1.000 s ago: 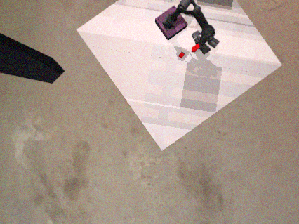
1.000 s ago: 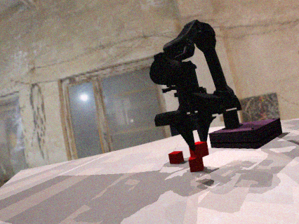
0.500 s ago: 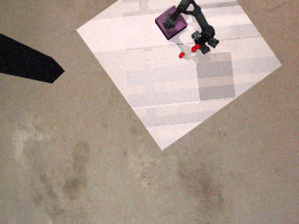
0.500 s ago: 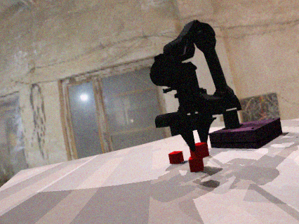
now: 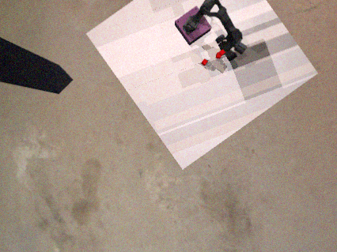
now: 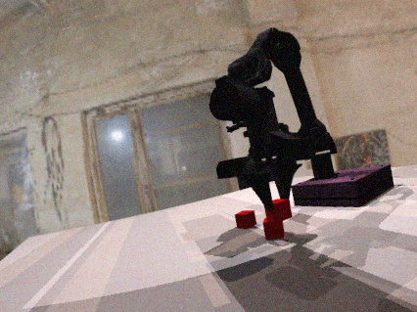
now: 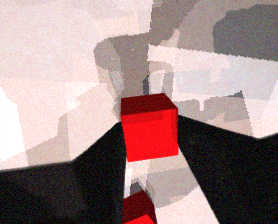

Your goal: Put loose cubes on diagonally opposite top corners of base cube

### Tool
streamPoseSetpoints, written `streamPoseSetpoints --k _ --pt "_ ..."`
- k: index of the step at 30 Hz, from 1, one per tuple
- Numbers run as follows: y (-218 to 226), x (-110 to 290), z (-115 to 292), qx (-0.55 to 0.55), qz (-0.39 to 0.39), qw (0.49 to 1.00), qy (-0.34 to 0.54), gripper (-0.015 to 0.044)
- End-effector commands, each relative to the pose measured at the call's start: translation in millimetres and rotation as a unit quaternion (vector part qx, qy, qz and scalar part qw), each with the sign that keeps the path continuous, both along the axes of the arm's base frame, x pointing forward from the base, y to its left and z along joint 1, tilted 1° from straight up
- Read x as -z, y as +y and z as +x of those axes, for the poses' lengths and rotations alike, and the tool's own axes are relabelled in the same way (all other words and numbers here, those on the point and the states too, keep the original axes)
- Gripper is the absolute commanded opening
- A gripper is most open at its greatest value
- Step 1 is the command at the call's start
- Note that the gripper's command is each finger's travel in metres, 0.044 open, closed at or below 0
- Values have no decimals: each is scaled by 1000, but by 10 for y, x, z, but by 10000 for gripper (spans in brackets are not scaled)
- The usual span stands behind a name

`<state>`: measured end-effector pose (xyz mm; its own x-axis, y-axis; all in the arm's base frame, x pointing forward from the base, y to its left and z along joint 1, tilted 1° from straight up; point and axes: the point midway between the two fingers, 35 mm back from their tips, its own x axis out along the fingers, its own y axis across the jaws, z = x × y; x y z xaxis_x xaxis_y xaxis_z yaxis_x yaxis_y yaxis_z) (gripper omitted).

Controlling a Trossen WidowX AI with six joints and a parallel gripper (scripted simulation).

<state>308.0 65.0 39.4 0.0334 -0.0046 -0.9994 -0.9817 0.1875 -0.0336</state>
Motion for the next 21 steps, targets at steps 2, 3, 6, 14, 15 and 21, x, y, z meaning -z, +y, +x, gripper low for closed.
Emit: streamPoseSetpoints --k 2,3,6,14,15,21 --pt "-1 12 -6 1 0 1000 1 105" --pt "-1 12 -6 1 0 1000 1 105" --pt "-1 12 -6 1 0 1000 1 157" --pt "0 -8 -5 1 0 1000 1 205" --pt "0 -52 -3 0 0 1000 1 205" --pt "1 -122 -4 0 0 1000 0 205"
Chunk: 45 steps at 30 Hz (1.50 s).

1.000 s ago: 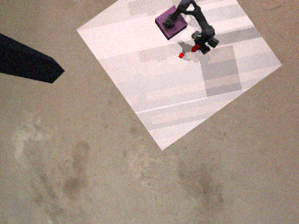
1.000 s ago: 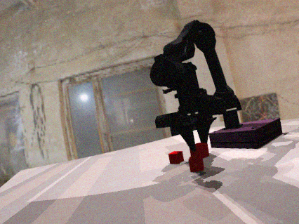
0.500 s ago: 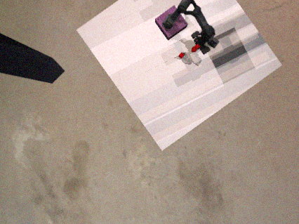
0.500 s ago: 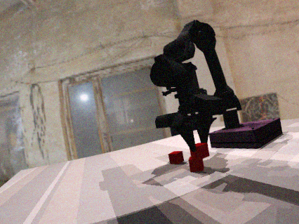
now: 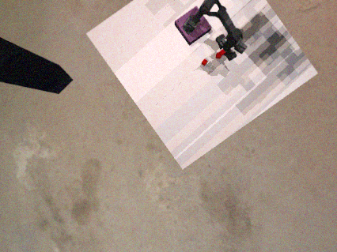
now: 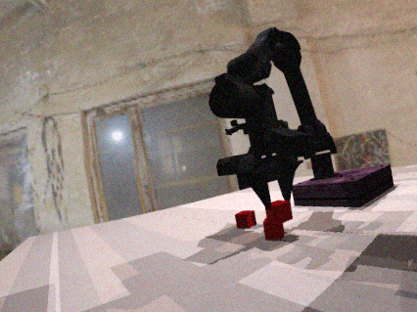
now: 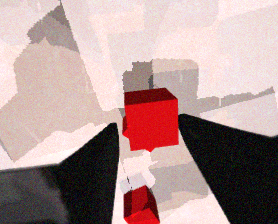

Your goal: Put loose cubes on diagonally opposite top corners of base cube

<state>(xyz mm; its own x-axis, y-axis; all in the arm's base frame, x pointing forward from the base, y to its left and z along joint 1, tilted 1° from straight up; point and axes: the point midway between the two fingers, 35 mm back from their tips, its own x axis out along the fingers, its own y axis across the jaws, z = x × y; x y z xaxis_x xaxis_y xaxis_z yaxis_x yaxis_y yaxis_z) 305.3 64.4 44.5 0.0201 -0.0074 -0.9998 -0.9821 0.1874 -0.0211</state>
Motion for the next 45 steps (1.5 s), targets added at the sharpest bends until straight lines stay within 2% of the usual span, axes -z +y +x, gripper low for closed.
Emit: streamPoseSetpoints --k 1,23,24,26,34,39,45 --pt "6 -81 24 0 1 1000 -7 205" --pt "7 -253 19 0 1 1000 -7 205" --pt "-2 -225 6 5 1 1000 -3 231" --pt "-50 -240 4 49 2 999 -3 265" --pt "-336 -329 -25 308 7 951 -6 265" --pt "-510 -383 -58 461 10 887 -7 265" --pt "-713 -446 -112 627 13 779 -9 265"
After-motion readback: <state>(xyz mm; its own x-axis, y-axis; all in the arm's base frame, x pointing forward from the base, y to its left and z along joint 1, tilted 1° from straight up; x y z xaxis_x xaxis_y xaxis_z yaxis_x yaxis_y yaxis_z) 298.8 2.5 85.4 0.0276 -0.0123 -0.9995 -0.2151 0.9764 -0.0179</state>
